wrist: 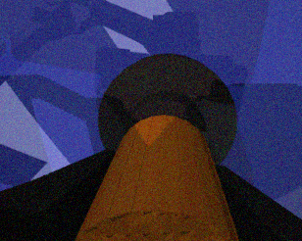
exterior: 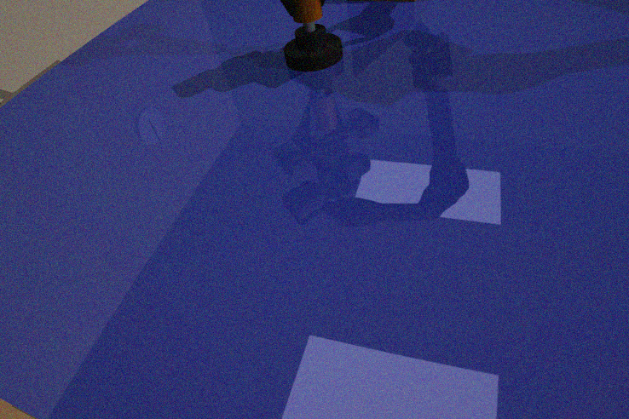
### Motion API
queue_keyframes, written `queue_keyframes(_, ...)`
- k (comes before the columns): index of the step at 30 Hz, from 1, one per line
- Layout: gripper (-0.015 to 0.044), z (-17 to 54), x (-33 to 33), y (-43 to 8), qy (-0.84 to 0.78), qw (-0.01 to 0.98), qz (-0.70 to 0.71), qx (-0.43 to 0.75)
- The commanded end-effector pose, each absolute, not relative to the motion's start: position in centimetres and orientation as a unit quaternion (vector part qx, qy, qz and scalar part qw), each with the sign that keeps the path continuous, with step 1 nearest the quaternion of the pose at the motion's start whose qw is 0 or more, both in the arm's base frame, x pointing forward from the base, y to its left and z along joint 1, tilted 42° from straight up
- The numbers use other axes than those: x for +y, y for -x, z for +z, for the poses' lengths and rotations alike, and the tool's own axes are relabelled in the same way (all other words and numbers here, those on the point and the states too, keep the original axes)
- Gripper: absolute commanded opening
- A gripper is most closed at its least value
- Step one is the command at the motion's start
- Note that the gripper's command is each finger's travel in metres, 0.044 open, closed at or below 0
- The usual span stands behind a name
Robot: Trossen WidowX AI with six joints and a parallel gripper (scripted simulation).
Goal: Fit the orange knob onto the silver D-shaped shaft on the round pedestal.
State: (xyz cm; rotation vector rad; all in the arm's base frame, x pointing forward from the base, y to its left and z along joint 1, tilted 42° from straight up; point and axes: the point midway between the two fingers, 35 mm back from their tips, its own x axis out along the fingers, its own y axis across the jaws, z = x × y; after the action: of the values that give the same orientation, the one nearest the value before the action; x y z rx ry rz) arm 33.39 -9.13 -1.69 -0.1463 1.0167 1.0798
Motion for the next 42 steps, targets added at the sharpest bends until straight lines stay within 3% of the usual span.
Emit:
queue_keyframes(1, 0.0, -1.8, -9.07, -33.36, 0.07, 0.735, 0.492, 0.461)
queue_keyframes(42, 0.0, -1.62, -9.25, -33.28, 0.146, 0.724, 0.537, 0.407)
